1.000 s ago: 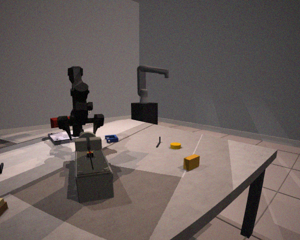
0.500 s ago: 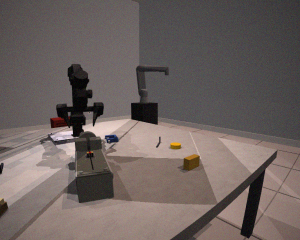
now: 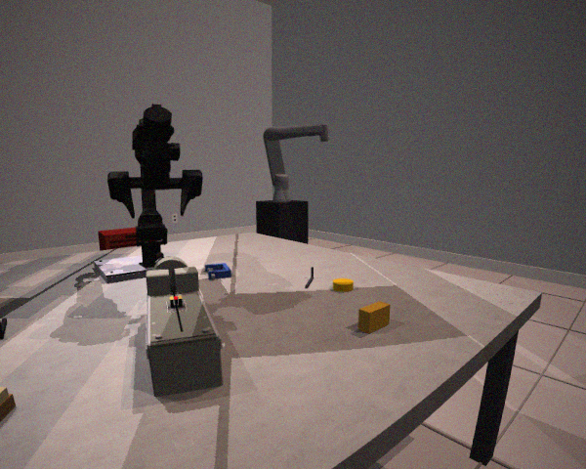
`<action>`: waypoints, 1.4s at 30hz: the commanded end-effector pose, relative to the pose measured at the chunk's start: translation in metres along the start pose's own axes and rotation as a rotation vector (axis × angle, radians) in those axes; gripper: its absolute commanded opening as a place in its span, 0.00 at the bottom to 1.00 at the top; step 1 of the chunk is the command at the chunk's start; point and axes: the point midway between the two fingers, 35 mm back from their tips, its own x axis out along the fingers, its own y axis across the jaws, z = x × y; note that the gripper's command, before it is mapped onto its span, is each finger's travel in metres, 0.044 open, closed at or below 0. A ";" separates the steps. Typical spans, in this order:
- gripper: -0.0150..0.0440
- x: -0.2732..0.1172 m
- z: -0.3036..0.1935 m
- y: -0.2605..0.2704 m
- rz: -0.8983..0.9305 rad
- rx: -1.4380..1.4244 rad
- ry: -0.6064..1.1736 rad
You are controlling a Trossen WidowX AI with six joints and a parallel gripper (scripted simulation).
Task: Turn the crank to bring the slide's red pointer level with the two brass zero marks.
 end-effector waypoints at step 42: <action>1.00 0.129 0.039 0.007 0.058 0.058 0.003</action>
